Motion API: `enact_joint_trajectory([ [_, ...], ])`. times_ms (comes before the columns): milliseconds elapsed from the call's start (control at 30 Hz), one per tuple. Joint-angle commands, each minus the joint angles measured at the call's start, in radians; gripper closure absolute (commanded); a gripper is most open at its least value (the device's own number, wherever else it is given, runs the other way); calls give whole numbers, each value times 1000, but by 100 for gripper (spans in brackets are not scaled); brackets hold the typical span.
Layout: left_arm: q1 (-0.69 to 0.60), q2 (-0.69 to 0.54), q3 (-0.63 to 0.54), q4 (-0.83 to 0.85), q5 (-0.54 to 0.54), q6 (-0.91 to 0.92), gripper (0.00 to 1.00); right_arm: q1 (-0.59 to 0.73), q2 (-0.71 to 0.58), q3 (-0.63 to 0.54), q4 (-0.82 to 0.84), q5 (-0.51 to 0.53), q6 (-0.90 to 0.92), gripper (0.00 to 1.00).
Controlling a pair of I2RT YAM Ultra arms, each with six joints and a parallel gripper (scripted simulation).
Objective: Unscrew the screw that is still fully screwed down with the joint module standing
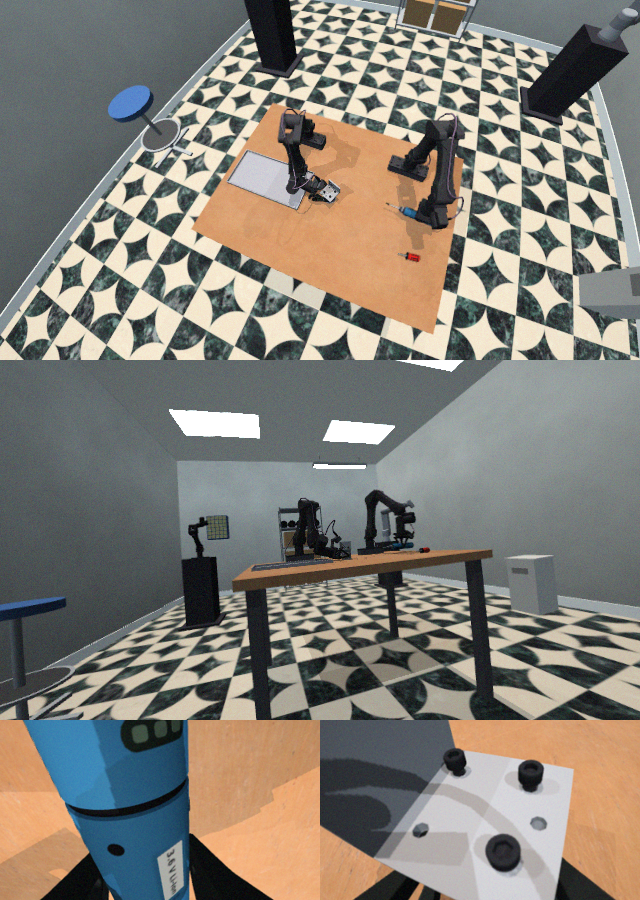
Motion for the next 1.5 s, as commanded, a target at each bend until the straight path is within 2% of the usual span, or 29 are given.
enact_joint_trajectory([
  [0, -13, -3, 13, 39, 2, -9, 58, 1, -10, 9, -2, -7, 1, 41],
  [133, -13, -27, 24, 39, 2, -9, 58, 1, -10, 9, -2, -7, 1, 41],
  [500, -13, 1, -20, 60, 1, -8, 58, 1, -10, 9, -2, -7, 1, 41],
  [1033, -13, 38, -30, 96, 1, -9, 58, 1, -10, 9, -2, -7, 1, 41],
  [1267, -13, 6, -8, 103, 2, -8, 58, 1, -10, 9, -2, -7, 1, 41],
  [1400, -13, 42, -53, 115, 1, -9, 58, 1, -10, 9, -2, -7, 1, 41],
  [1467, -13, 38, -36, 122, 1, -8, 58, 1, -10, 9, -2, -7, 1, 41],
])
